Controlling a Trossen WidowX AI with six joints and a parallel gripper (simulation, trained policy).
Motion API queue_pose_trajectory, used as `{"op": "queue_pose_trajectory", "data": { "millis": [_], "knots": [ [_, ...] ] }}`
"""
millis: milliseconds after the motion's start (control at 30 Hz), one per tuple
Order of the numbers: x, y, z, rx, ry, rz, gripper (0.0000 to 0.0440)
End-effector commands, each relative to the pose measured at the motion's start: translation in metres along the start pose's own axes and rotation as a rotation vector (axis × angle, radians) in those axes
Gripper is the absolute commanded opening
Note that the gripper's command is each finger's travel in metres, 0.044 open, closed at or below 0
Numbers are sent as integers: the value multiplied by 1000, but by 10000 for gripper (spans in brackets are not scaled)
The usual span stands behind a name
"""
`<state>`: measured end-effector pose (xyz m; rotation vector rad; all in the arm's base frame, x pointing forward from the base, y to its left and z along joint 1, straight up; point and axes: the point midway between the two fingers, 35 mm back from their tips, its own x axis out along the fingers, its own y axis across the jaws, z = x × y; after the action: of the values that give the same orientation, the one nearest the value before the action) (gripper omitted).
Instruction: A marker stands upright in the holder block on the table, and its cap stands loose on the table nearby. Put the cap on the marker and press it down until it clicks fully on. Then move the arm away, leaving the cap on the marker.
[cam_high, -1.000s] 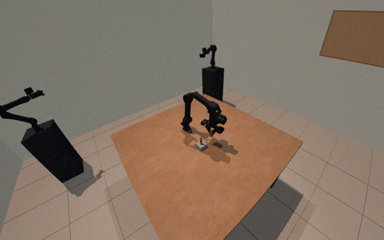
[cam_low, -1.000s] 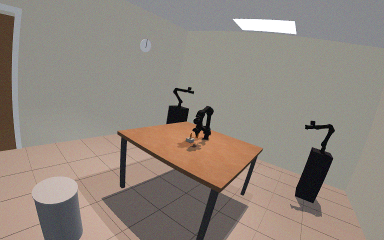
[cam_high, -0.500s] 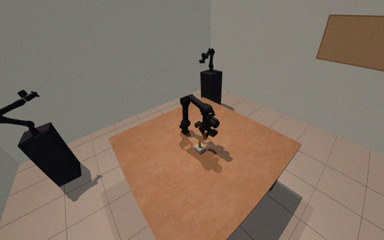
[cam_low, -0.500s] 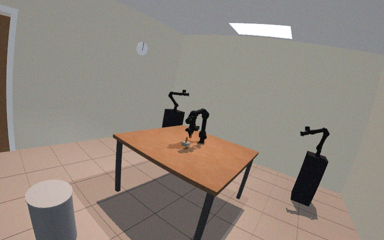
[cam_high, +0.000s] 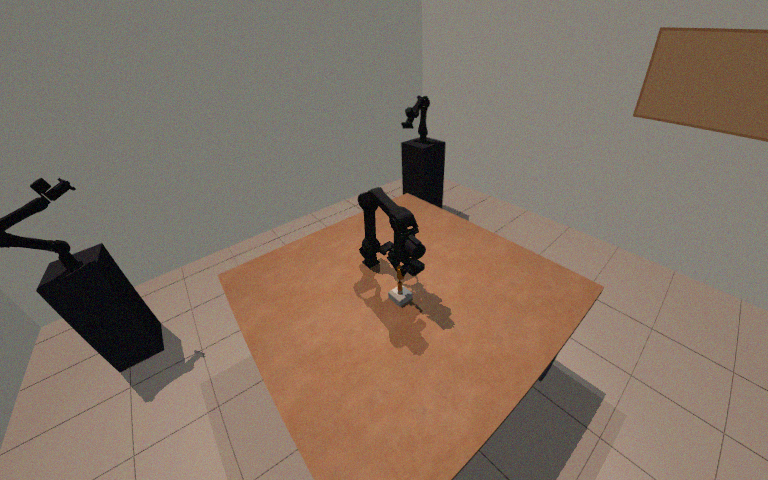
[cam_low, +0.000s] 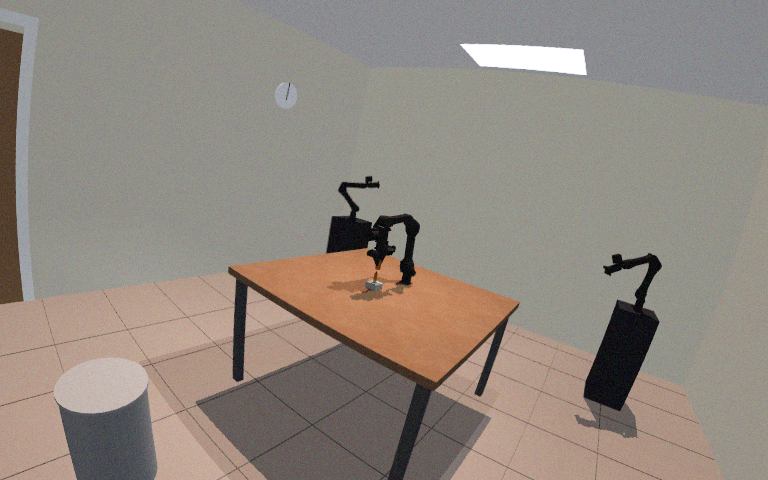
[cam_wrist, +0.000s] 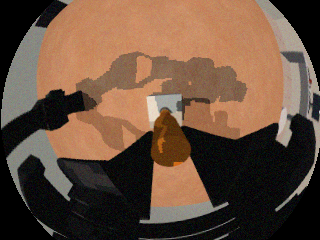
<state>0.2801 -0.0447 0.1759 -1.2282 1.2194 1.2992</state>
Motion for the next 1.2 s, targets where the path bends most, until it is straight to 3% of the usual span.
{"op": "queue_pose_trajectory", "data": {
  "millis": [0, 1167],
  "knots": [
    [3, 3, -4, 5, -13, 11, 7],
    [76, 1, -4, -65, -65, 74, 1]
  ]
}}
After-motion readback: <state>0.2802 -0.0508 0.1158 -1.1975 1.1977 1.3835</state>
